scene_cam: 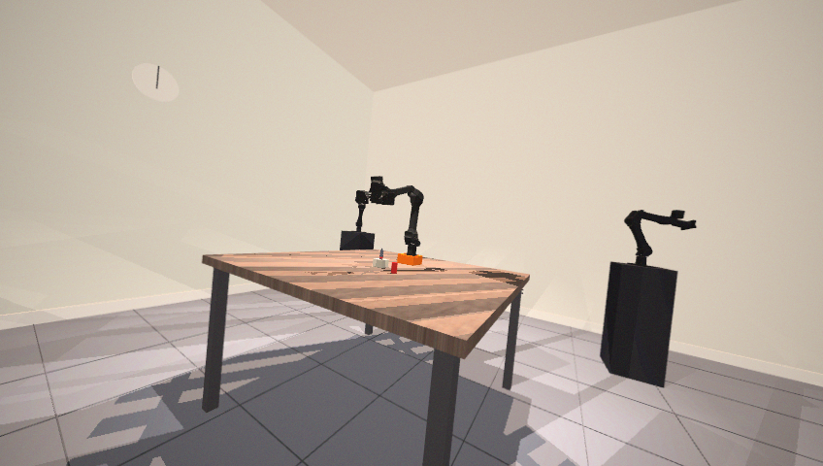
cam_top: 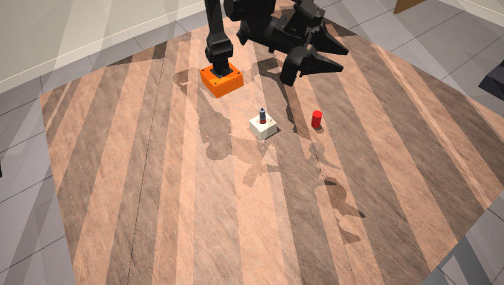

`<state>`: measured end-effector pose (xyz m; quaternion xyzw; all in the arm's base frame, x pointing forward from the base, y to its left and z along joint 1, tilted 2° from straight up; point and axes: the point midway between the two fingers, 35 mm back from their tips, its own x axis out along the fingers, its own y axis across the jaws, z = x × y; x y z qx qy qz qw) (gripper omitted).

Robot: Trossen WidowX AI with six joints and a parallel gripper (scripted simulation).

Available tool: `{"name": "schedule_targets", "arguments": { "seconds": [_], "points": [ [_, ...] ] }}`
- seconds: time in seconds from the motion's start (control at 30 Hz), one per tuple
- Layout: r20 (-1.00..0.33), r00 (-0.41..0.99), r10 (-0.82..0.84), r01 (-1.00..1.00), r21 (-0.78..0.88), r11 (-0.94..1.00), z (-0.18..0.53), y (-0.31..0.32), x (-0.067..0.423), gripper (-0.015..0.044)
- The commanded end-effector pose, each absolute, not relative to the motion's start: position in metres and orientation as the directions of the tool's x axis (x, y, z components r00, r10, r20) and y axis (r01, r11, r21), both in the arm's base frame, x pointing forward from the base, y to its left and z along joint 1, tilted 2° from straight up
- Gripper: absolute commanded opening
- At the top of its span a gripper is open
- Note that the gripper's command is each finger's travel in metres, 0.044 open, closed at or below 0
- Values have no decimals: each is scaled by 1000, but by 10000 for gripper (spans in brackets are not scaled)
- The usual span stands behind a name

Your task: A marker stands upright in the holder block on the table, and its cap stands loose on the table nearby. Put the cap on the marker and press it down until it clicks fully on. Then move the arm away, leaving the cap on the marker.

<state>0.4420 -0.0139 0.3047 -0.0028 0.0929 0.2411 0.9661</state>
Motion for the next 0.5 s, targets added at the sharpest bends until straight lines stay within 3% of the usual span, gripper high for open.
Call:
{"name": "schedule_targets", "arguments": {
  "seconds": [0.0,0.23,0.47],
  "points": [
    [-474,772,424,-459,45,887,236,16,462,245],
    [-708,607,362,-508,5,861,185,42,453,245],
    [-901,357,246,-626,-35,779,141,66,425,245]
  ]
}}
